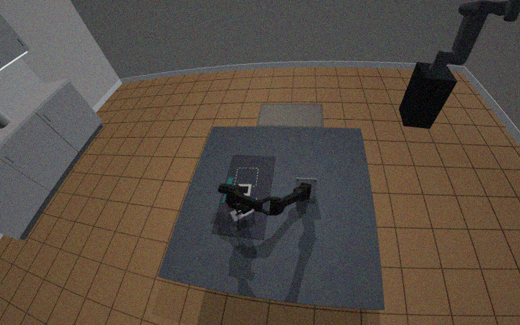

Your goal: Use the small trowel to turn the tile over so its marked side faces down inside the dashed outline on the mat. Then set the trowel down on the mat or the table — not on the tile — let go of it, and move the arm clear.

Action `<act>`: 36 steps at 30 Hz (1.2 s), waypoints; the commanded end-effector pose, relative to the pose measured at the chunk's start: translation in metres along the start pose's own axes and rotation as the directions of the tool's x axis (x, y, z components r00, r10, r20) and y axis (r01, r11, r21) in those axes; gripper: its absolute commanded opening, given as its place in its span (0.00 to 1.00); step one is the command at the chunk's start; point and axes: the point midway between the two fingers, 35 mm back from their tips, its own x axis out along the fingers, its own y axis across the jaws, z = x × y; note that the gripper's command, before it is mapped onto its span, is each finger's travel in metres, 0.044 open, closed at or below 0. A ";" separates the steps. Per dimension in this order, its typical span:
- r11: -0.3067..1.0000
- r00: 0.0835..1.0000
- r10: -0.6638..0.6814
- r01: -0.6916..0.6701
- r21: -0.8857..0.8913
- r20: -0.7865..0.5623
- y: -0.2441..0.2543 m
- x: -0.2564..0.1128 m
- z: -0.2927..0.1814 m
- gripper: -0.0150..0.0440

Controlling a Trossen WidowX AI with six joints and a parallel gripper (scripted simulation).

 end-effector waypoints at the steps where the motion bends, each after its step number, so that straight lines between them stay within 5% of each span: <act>1: 1.000 1.000 0.003 -0.003 0.000 0.004 0.001 0.004 0.001 0.71; 7: 1.000 1.000 0.003 -0.003 0.000 0.004 0.001 0.004 0.001 0.48; 29: 1.000 1.000 0.003 -0.003 0.005 0.004 0.001 0.004 0.001 0.47; 36: 0.981 1.000 0.003 -0.004 0.194 0.004 0.001 0.004 0.001 0.47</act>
